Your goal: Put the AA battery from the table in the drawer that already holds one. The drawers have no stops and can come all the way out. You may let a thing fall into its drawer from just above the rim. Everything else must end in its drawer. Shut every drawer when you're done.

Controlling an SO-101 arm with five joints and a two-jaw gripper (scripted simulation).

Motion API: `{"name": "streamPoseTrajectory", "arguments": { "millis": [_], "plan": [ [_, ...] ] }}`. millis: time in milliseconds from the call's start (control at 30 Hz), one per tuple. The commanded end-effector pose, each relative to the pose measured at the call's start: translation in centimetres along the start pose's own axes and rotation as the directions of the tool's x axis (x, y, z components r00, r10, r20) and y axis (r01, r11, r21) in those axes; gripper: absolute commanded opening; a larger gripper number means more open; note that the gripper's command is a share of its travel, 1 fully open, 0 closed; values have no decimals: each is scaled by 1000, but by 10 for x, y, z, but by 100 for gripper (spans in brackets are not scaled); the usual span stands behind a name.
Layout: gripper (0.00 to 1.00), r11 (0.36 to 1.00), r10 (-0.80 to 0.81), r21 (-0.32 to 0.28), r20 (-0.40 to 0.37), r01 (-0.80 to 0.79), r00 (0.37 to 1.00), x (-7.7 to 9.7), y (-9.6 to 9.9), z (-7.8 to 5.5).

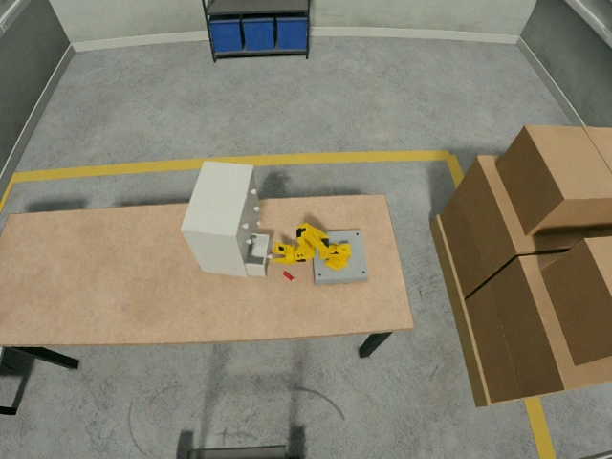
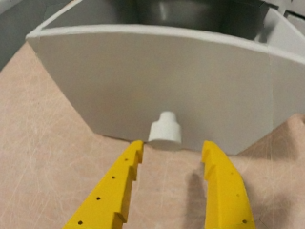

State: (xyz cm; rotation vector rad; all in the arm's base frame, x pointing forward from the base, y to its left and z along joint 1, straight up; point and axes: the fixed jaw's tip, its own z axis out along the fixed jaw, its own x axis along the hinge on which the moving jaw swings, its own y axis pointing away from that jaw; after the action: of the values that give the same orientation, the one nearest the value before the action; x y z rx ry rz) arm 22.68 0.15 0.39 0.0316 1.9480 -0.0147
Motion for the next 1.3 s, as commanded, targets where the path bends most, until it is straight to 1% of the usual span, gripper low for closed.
{"name": "streamPoseTrajectory", "arguments": {
  "millis": [0, 100, 467, 500, 567, 900, 1267],
  "plan": [
    [21, 1000, -15, -16, -21, 15, 1000, 3, 4, -8],
    [21, 1000, -21, -21, -41, 21, 999, 5, 5, -14],
    [21, 999, -37, -35, 31, 38, 999, -8, 8, -13],
    [21, 999, -39, -37, 25, 40, 999, -7, 9, -14],
    [21, 998, -41, -39, 38, 43, 998, -10, 9, -14],
    [21, 998, -41, -39, 38, 43, 998, -10, 9, -14],
    [21, 998, -47, -39, -44, 45, 998, -9, 9, -3]
  ]
}}
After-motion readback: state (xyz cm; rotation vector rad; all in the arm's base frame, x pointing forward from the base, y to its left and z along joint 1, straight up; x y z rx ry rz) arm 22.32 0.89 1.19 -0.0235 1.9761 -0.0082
